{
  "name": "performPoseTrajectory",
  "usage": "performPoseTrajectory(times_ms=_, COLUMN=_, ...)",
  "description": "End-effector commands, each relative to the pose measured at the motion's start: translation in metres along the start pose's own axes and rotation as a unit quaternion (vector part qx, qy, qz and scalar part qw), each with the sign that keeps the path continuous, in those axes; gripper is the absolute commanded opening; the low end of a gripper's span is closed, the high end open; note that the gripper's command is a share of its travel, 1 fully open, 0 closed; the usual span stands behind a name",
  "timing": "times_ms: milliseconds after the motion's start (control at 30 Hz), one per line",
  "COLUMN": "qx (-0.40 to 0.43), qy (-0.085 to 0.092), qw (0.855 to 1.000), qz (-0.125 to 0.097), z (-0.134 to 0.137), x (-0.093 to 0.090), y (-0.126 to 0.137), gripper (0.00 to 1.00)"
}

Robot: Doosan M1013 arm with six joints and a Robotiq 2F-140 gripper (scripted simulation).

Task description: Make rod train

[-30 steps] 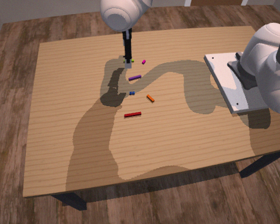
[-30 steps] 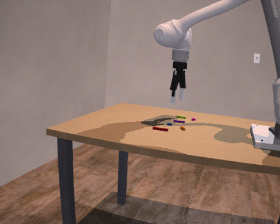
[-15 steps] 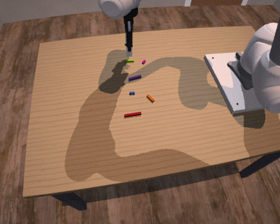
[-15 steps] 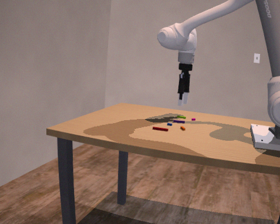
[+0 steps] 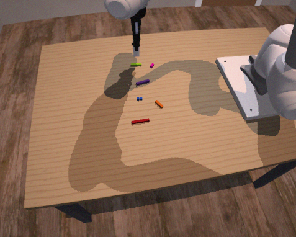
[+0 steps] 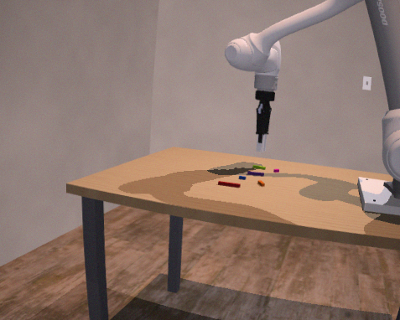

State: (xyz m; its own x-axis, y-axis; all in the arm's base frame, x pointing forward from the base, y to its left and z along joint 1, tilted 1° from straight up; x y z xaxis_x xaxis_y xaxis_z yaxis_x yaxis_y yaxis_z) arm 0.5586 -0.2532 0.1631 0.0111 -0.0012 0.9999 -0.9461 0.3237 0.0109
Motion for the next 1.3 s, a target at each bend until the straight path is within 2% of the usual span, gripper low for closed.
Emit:
performPoseTrajectory(times_ms=0, qx=0.000, qy=0.000, qw=1.000, qz=0.000, z=0.000, x=0.000, y=0.000, gripper=0.15)
performPoseTrajectory(times_ms=733, qx=0.000, qy=0.000, qw=1.000, qz=0.000, z=0.000, x=-0.002, y=0.000, gripper=0.15)
performPoseTrajectory(times_ms=1267, qx=0.000, qy=0.000, qw=1.000, qz=0.000, z=0.000, x=-0.020, y=0.000, gripper=0.15)
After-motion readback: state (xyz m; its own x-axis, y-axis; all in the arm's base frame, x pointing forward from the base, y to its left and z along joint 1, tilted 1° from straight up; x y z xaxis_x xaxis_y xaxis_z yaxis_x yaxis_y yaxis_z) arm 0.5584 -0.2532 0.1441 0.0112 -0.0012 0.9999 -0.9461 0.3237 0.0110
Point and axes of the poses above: the point where the finger pads meet when closed, its own x axis back along the fingers, its own z axis across the jaws, y = z × x, the point moved 9 cm from there along x, back along the fingers, and after that the axes turned 6 degrees about -x, right-handed, at the moved point
